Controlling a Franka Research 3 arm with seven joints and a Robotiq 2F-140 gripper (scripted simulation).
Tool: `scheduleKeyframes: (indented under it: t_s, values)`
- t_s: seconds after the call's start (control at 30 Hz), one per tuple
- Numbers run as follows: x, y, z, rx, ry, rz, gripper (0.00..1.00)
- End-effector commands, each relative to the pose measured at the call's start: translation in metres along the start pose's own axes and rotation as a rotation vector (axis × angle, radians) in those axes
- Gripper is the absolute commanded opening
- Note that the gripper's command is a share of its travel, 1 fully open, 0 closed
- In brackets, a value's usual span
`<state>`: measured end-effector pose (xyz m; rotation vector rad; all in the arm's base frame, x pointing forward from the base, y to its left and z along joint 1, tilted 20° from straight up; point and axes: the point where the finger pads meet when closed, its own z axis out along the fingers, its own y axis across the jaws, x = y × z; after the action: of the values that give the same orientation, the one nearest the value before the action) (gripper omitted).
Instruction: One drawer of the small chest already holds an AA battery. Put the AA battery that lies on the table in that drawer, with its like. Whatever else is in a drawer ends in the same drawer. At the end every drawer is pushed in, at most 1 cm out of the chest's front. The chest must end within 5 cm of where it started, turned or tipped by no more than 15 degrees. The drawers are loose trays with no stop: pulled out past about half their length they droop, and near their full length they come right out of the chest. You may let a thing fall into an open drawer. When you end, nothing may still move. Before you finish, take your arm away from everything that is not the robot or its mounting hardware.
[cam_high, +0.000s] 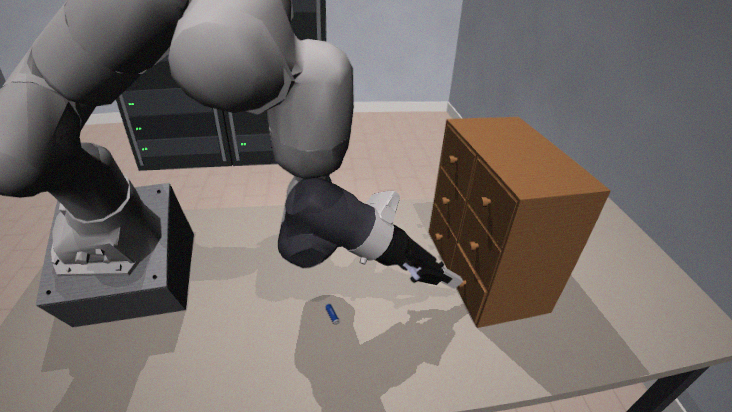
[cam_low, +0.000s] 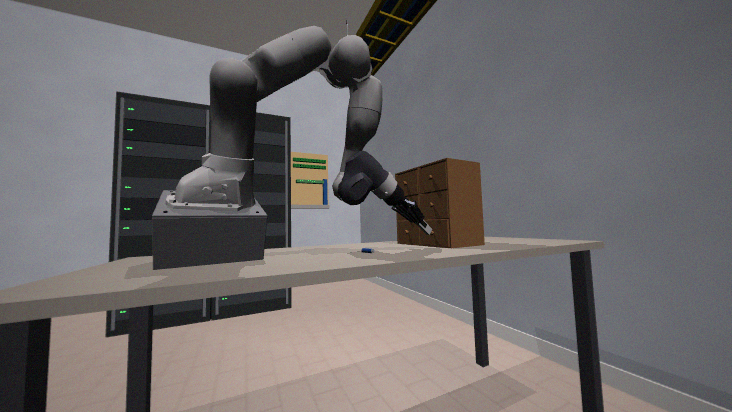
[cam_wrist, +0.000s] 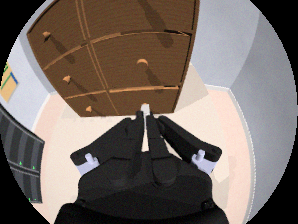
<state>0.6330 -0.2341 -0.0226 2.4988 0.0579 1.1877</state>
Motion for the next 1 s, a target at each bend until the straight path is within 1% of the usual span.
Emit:
scheduleKeyframes:
  t_s: [0.0,0.77,0.9,0.97]
  values:
    - [-0.0032,-0.0018,0.0012,0.002,-0.008,-0.001,0.0]
    - [-0.0032,-0.0018,0.0012,0.002,-0.008,-0.001,0.0]
    - [-0.0043,-0.0018,-0.0001,0.002,-0.008,-0.001,0.0]
    - [-0.0073,-0.0018,-0.0037,0.002,-0.008,-0.001,0.0]
